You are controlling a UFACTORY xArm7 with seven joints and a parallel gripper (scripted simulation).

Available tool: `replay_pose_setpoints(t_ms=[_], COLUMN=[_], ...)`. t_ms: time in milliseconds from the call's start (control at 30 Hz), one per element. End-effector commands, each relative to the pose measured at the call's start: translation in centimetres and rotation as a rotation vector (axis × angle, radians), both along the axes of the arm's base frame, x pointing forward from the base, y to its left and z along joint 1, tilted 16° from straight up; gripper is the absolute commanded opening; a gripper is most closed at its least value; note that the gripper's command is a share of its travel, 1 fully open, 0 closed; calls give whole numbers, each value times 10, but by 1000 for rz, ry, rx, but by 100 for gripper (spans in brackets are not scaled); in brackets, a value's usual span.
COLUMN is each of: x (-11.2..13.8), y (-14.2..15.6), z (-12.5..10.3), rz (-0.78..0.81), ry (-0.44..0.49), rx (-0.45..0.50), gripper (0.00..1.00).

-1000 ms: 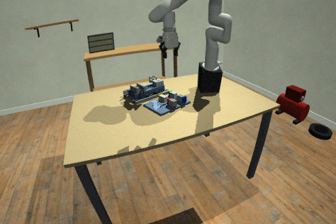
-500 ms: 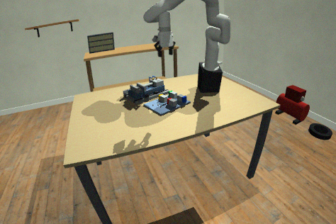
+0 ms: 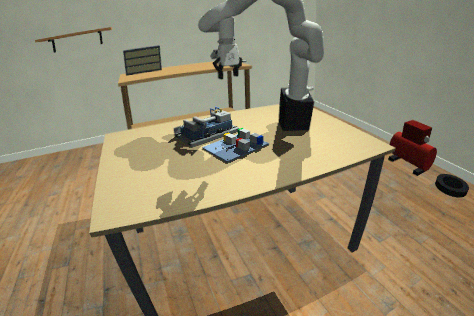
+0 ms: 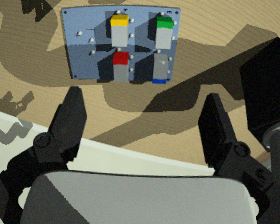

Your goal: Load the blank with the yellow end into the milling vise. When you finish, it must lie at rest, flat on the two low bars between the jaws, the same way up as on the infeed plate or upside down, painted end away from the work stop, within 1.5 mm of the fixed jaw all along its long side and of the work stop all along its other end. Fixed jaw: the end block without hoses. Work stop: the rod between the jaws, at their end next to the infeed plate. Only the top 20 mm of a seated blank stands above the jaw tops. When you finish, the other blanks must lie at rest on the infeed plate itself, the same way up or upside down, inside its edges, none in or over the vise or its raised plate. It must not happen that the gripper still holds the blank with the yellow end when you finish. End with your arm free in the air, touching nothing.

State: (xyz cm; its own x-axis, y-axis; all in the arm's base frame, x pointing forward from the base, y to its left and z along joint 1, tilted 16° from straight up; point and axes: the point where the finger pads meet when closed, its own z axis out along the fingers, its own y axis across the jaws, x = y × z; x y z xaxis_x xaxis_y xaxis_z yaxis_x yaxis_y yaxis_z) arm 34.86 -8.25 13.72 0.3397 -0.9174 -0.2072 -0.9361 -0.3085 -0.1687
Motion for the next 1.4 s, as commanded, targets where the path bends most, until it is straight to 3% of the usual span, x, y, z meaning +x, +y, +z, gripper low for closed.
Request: replay_pose_setpoints(t_ms=[0, 1367], x=[2, -2], y=[-4, 11], z=[0, 4], rz=[3, 3], ry=[-2, -2], rx=[5, 4], gripper=[100, 100])
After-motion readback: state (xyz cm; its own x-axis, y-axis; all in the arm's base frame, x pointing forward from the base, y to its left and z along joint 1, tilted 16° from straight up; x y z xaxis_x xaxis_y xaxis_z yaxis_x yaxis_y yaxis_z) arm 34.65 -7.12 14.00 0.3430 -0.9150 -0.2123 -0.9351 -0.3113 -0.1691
